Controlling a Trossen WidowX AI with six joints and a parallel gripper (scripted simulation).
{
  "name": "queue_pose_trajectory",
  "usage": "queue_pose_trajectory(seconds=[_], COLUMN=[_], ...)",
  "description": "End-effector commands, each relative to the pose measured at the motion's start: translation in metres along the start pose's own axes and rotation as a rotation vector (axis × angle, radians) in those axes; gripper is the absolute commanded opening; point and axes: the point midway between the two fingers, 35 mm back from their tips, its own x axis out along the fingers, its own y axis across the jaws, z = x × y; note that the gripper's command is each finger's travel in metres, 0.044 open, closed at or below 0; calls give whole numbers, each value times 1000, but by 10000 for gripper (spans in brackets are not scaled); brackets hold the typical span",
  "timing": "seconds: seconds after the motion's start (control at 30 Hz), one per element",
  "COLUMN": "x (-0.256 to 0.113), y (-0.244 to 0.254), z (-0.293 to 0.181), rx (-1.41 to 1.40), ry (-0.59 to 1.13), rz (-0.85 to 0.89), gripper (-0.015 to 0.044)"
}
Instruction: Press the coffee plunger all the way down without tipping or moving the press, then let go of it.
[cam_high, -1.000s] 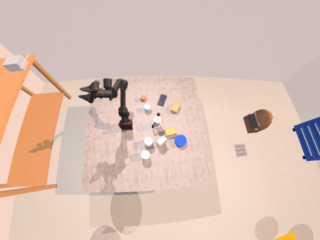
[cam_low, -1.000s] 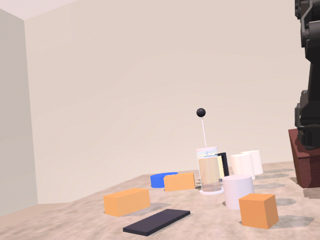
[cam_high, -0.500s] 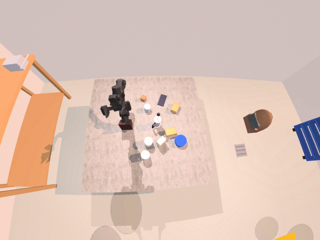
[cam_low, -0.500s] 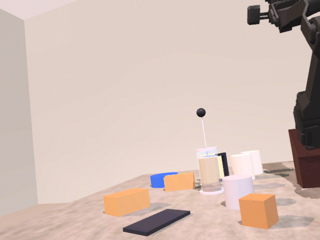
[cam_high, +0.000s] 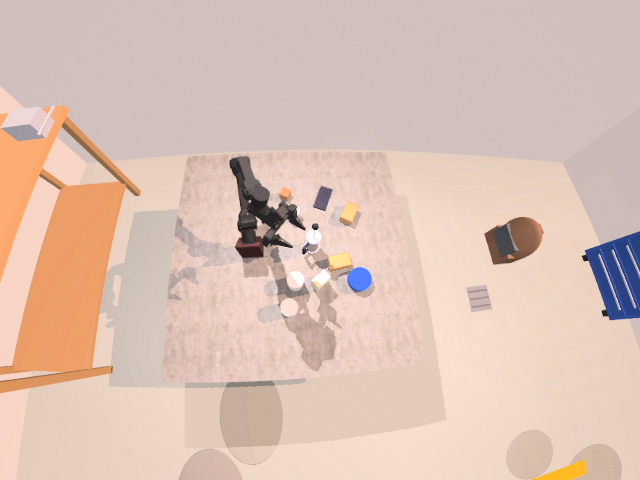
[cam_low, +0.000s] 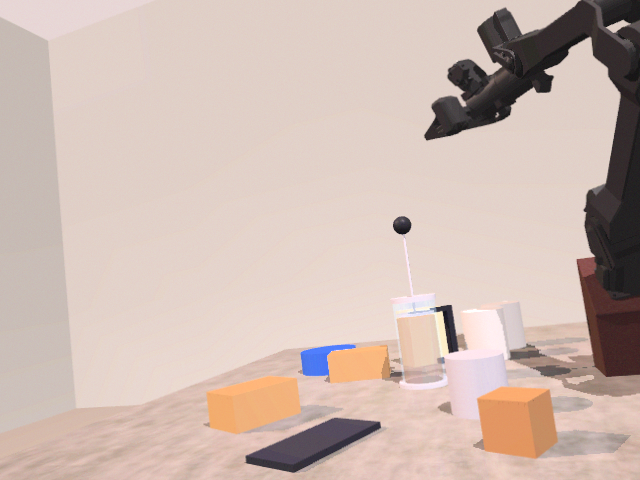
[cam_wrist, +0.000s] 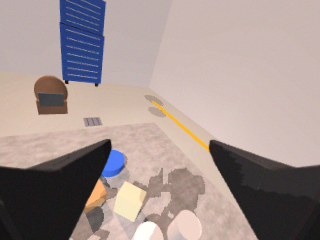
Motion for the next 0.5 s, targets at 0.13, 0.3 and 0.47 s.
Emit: queue_pose_trajectory(seconds=[0.13,0.3,0.47], x=[3,-1,7], y=[110,128,136], z=[-46,-56,-86], rx=[7,22,21], ry=[195,219,220], rz=[554,654,652], gripper=[440,440,440])
